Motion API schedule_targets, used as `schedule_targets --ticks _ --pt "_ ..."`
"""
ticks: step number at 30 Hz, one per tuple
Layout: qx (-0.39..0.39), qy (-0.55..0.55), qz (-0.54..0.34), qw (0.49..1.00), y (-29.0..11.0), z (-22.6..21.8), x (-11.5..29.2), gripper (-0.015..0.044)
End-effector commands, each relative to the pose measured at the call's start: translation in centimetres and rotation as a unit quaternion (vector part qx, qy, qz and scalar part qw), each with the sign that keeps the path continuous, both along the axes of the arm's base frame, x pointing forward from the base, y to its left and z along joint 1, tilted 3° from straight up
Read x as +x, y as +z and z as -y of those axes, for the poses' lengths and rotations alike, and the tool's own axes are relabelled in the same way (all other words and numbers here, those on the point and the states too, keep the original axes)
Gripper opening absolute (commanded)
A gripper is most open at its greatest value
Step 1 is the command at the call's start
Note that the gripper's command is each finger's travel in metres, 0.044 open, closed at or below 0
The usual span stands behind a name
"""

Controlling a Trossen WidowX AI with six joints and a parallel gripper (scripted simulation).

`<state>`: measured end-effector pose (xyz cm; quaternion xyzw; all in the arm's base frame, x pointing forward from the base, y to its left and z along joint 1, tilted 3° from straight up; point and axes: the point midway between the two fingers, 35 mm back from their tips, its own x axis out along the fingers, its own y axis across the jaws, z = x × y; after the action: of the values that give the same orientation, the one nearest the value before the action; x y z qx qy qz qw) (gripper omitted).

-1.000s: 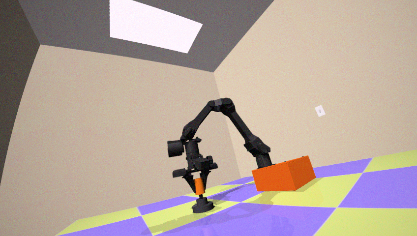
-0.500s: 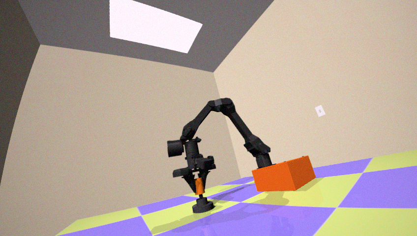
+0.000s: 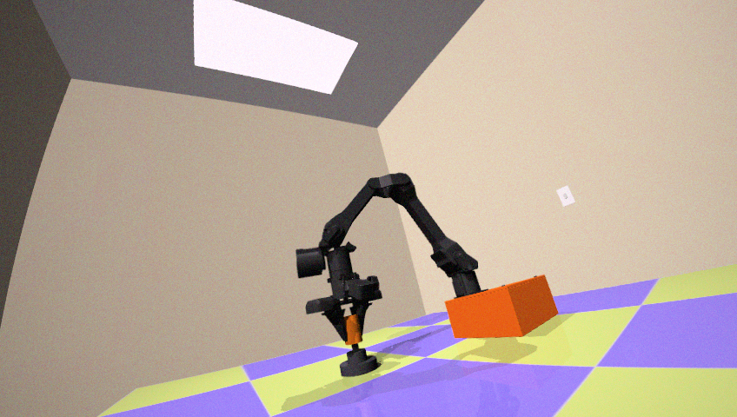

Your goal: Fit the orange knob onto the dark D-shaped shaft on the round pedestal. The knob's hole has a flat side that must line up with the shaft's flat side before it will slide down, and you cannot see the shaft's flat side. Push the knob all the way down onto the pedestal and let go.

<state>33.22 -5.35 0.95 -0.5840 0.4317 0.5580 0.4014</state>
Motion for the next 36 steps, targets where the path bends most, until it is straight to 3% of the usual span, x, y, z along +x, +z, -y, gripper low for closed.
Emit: schedule_targets --ticks 1,9,16,36 --pt "-0.002 0.002 0.001 1.000 -0.03 0.07 0.07 0.0000" --pt "-0.002 0.007 0.001 1.000 0.48 0.07 0.11 0.0000" --pt "-0.002 0.107 -0.005 0.994 0.50 0.05 0.30 0.0000" --pt "-0.002 0.107 -0.005 0.994 0.00 0.07 0.10 0.0000"
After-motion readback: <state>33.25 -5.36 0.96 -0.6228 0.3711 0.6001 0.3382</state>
